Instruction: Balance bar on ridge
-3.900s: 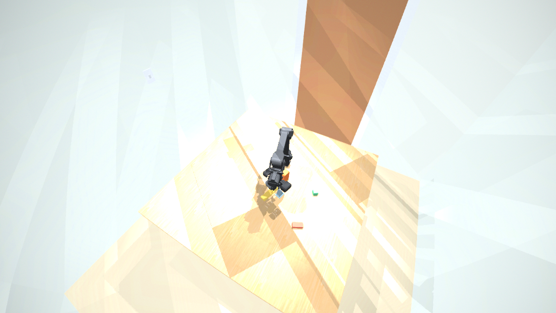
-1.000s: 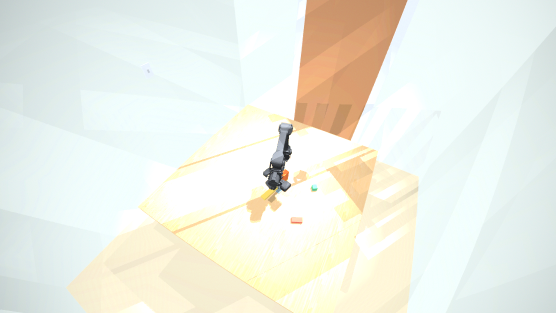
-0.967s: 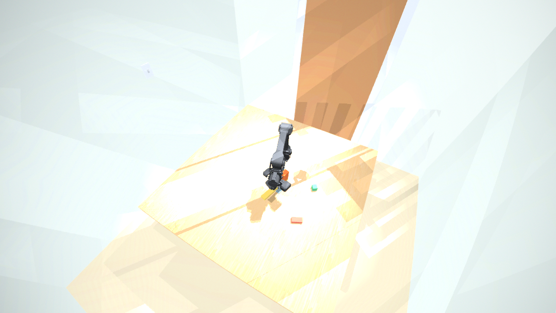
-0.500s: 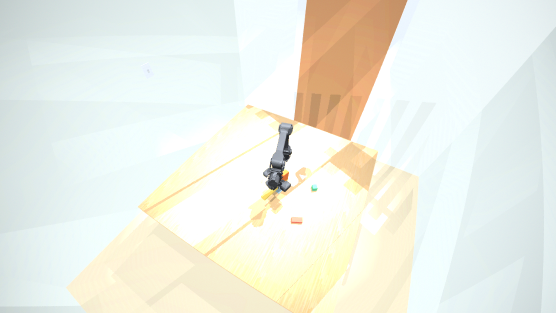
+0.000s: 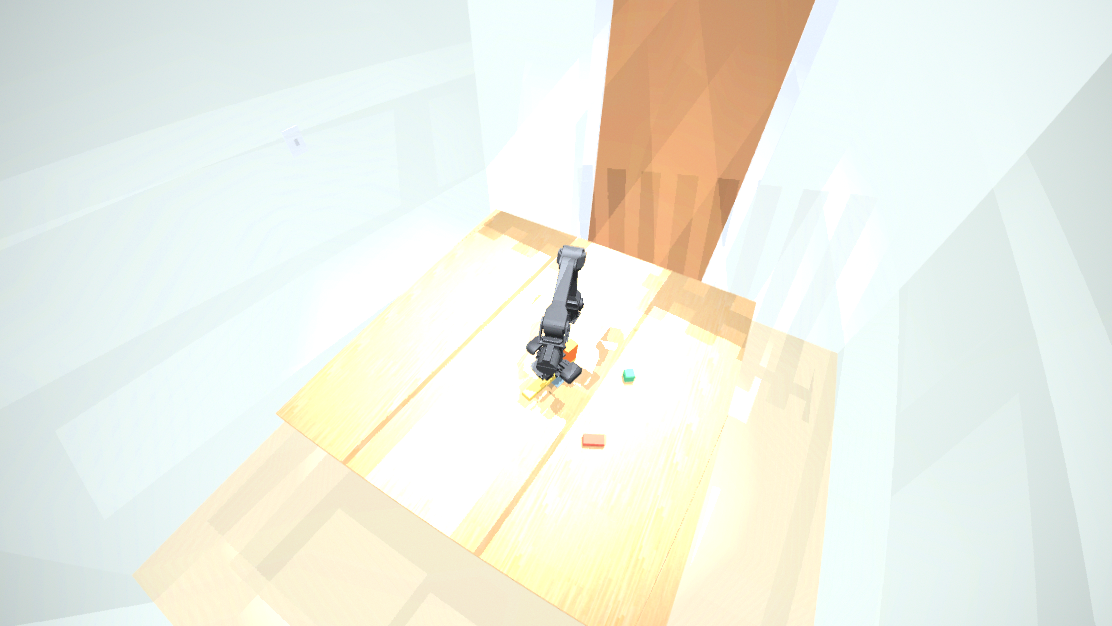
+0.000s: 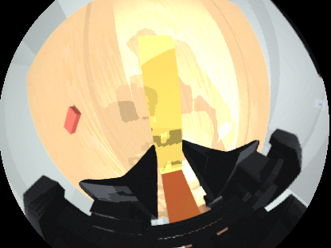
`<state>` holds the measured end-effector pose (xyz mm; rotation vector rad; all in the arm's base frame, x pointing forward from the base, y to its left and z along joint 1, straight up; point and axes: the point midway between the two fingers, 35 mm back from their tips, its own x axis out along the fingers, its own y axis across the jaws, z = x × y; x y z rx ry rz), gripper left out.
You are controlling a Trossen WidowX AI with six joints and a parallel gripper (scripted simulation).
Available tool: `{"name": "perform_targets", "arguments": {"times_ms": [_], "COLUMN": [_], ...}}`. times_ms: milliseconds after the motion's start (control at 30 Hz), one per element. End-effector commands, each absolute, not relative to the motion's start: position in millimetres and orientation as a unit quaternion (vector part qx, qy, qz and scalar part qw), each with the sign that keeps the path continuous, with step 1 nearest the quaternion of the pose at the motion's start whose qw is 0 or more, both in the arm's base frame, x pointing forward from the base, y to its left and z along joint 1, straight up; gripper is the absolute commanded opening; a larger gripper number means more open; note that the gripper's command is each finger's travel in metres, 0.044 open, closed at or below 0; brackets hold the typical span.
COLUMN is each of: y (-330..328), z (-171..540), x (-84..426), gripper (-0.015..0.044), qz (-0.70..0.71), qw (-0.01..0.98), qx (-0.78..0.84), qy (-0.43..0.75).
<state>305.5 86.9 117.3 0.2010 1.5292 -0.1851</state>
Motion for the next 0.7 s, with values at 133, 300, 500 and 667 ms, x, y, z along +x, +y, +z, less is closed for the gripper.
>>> {"name": "perform_targets", "arguments": {"times_ms": [133,300,500,667], "y": [87.6,87.6,87.5,87.5], "z": [116.4,116.0,115.4,115.1], "x": [305.4,305.3,305.2,305.1], "gripper": [0.0,0.0,0.0,0.0], "qz": [-0.083,-0.083,-0.083,-0.083], "qw": [0.713,0.713,0.713,0.713], "qx": [0.092,0.092,0.092,0.092], "qy": [0.69,0.69,0.69,0.69]}}
